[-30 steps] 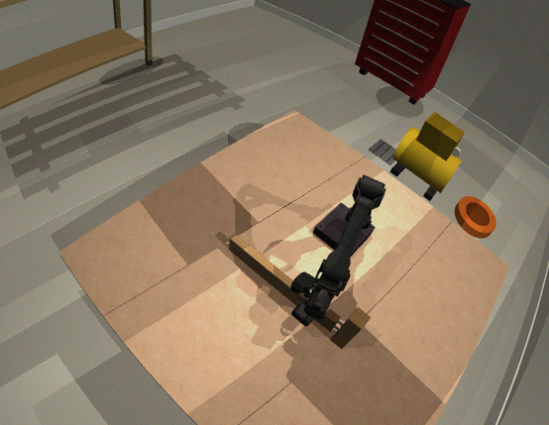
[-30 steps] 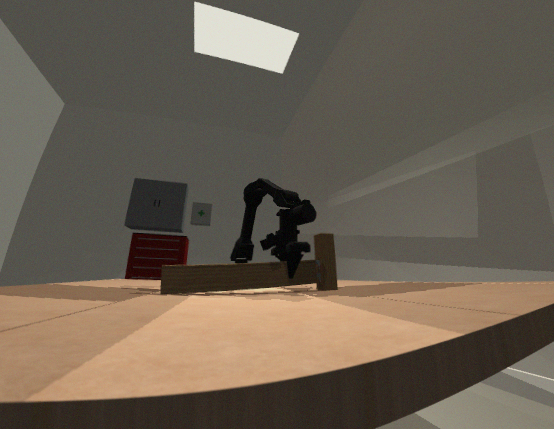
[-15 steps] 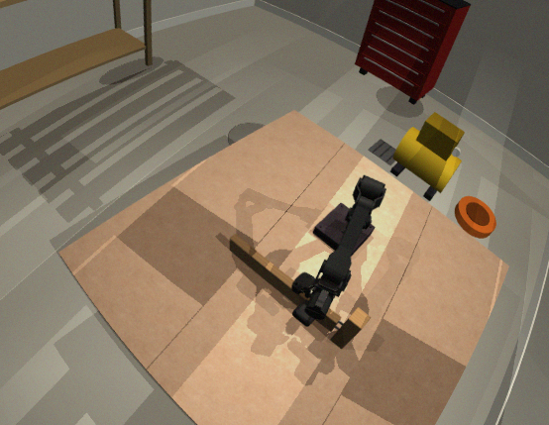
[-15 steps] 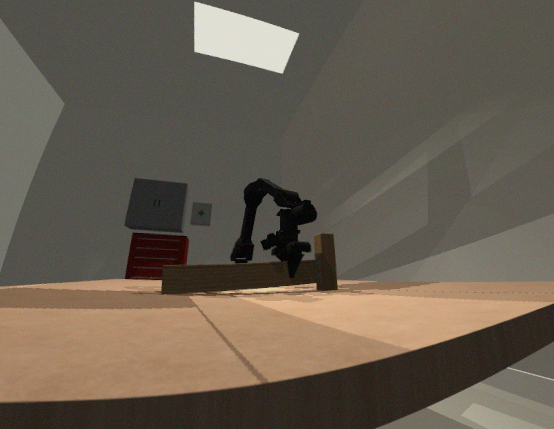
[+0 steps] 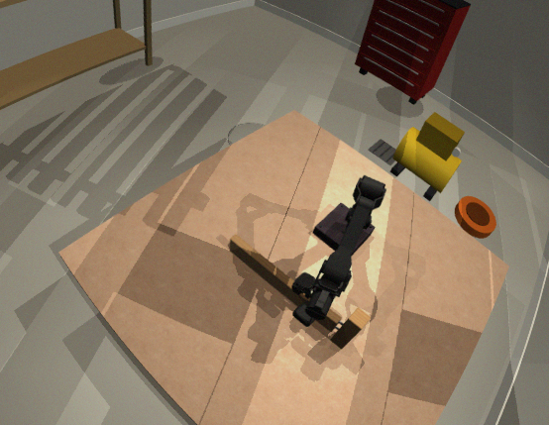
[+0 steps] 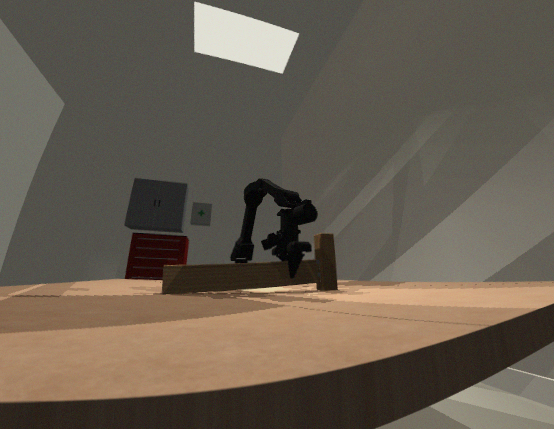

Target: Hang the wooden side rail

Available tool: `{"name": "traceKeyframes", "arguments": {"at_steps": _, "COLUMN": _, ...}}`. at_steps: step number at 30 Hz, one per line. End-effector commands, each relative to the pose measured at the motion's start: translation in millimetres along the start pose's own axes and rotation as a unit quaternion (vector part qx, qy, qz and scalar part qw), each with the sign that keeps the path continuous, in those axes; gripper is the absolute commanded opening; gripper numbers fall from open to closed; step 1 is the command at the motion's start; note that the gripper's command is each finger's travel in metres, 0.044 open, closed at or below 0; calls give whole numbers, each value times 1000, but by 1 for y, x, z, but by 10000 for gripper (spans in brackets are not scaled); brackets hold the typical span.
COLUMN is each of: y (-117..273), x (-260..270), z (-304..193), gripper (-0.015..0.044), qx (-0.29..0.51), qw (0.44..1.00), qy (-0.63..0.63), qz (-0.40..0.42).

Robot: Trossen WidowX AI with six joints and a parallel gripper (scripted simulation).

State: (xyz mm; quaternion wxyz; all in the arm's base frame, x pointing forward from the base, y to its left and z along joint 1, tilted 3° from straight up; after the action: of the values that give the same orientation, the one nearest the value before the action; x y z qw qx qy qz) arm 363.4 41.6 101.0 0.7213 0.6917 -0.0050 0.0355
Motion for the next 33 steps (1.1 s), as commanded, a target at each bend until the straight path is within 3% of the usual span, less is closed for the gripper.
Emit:
{"name": "traceKeyframes", "arguments": {"at_steps": 1, "y": 1, "x": 2, "z": -2, "gripper": 0, "qx": 0, "qw": 1000, "qy": 0, "qz": 4}}
{"name": "traceKeyframes", "arguments": {"at_steps": 33, "y": 1, "x": 1, "z": -5, "gripper": 0, "qx": 1, "qw": 1000, "qy": 0, "qz": 4}}
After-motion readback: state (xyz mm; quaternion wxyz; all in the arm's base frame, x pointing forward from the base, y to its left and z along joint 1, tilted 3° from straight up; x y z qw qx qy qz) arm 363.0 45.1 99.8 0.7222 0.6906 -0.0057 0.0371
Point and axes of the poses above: the point midway between the two fingers, 35 mm back from their tips, its own y axis back along the fingers, its own x axis across the jaws, z = x × y, the point moved 5 cm from there along y, back along the fingers, and after that the axes turned 11 degrees about y, right-handed, at the moved point
